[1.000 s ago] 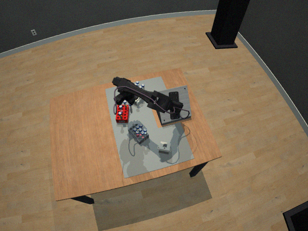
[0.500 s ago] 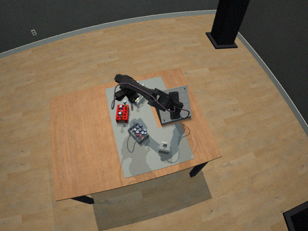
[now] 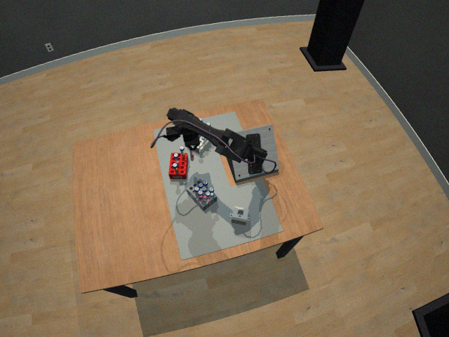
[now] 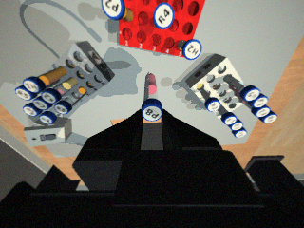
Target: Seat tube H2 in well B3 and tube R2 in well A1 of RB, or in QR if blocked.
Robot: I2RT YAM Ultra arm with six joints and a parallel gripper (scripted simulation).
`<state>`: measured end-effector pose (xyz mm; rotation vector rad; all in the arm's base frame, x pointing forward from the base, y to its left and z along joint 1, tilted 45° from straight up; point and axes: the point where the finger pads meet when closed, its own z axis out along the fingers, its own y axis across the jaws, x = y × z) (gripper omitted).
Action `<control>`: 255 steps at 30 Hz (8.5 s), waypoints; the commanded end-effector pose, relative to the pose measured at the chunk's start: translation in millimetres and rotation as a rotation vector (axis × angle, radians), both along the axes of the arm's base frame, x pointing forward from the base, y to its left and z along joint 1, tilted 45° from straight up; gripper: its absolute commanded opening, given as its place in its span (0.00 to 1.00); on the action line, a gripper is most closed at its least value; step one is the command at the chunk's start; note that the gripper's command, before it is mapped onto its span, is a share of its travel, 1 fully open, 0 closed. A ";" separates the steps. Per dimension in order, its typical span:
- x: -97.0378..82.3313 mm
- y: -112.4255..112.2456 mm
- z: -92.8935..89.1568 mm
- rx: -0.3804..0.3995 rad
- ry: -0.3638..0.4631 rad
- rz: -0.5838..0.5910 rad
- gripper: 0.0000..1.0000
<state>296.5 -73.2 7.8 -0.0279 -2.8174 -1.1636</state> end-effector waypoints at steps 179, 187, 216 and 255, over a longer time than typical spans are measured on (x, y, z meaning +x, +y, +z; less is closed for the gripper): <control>31.7 108.7 93.7 -0.014 0.138 -0.168 0.00; 34.1 109.5 93.5 -0.015 0.129 -0.168 0.00; 35.7 114.1 89.0 -0.016 0.122 -0.171 0.00; 35.7 126.7 75.1 -0.013 0.135 -0.167 0.00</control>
